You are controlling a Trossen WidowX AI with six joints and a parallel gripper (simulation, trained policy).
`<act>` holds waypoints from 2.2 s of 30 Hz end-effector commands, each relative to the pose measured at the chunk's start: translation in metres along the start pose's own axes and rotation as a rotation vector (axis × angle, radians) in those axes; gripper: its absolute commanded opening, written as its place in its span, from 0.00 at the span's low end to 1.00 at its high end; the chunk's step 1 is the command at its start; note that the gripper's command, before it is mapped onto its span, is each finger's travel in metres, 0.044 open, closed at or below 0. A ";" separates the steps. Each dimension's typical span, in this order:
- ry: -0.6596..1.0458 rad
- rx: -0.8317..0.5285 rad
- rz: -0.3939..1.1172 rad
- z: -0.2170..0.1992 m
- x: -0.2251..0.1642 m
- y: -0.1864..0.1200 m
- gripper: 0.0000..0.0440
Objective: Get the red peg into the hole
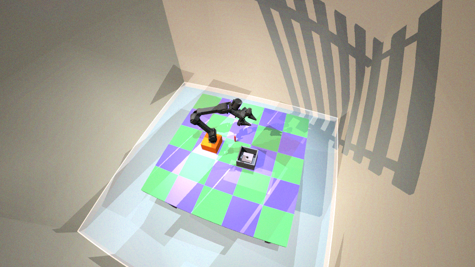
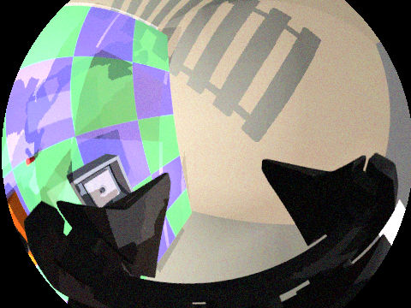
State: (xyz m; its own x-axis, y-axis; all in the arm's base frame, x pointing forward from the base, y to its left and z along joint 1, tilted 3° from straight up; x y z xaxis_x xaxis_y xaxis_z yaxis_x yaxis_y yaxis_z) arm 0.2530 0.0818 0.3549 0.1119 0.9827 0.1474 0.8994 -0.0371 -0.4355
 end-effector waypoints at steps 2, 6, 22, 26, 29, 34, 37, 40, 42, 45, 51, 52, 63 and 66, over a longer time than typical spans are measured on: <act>0.067 -0.004 0.004 0.000 0.002 -0.001 0.98; 0.199 0.038 0.006 0.008 0.008 0.000 1.00; 0.672 0.283 0.143 0.066 0.024 0.010 0.97; 0.786 0.334 0.206 0.081 0.026 0.012 0.95; 0.870 0.367 0.259 0.092 0.027 0.013 0.94; 1.006 0.411 0.360 0.109 0.028 0.014 0.92; 1.086 0.429 0.428 0.119 0.028 0.014 0.91; 1.164 0.441 0.500 0.129 0.027 0.015 0.89; 1.214 0.445 0.550 0.135 0.026 0.015 0.88; 1.288 0.445 0.628 0.144 0.025 0.016 0.87; 1.426 0.423 0.794 0.162 0.021 0.018 0.85; 1.448 0.416 0.822 0.165 0.020 0.018 0.85; 1.659 0.290 1.146 0.198 0.008 0.028 0.82; 1.708 0.244 1.225 0.207 0.004 0.032 0.81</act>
State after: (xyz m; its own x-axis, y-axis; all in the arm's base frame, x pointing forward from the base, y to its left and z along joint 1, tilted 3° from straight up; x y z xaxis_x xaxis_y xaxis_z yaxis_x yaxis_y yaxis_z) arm 0.1955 0.1248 0.1672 0.8050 -0.5616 0.1913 0.0901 -0.2030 -0.9750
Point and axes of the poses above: the point midway between the two fingers, 35 mm back from their tips, its own y axis out along the fingers, its own z axis across the jaws, x = y × z, the point moved 8 cm from there along -y, back along the fingers, and after that the axes turned 13 degrees about y, right-handed, at the moved point
